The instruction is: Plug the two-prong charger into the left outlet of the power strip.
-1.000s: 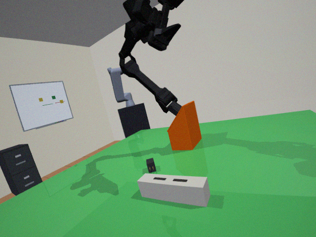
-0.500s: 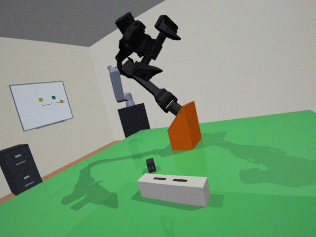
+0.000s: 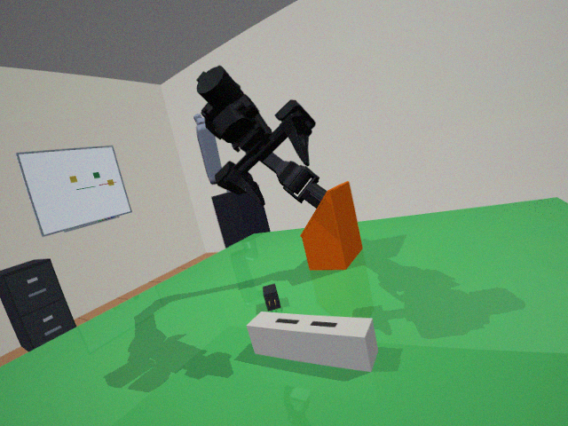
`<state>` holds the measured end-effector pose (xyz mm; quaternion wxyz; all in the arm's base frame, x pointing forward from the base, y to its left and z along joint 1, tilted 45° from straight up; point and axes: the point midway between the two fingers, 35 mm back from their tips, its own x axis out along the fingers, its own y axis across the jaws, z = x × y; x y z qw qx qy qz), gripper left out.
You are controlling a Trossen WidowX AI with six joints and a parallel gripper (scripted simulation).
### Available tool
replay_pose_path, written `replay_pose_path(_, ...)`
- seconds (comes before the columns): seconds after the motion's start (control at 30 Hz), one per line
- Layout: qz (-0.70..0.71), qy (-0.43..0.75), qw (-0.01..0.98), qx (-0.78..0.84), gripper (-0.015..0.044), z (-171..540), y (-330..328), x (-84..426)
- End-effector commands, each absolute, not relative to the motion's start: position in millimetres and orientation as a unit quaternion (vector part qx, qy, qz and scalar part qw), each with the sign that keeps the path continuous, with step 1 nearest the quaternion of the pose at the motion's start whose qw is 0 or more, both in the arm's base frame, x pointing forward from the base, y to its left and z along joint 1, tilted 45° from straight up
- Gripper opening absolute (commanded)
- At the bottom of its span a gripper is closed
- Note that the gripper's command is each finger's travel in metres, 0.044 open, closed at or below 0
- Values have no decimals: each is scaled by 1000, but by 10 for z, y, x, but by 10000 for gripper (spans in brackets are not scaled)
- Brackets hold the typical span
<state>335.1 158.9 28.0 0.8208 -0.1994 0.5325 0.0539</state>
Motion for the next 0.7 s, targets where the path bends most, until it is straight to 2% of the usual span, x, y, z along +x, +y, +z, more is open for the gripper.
replay_pose_path(0.0, 26, 550, 798, -245, 440, 183, 1243, 3348)
replay_pose_path(0.67, -49, 643, 645, -411, 440, -31, -111, 3031)
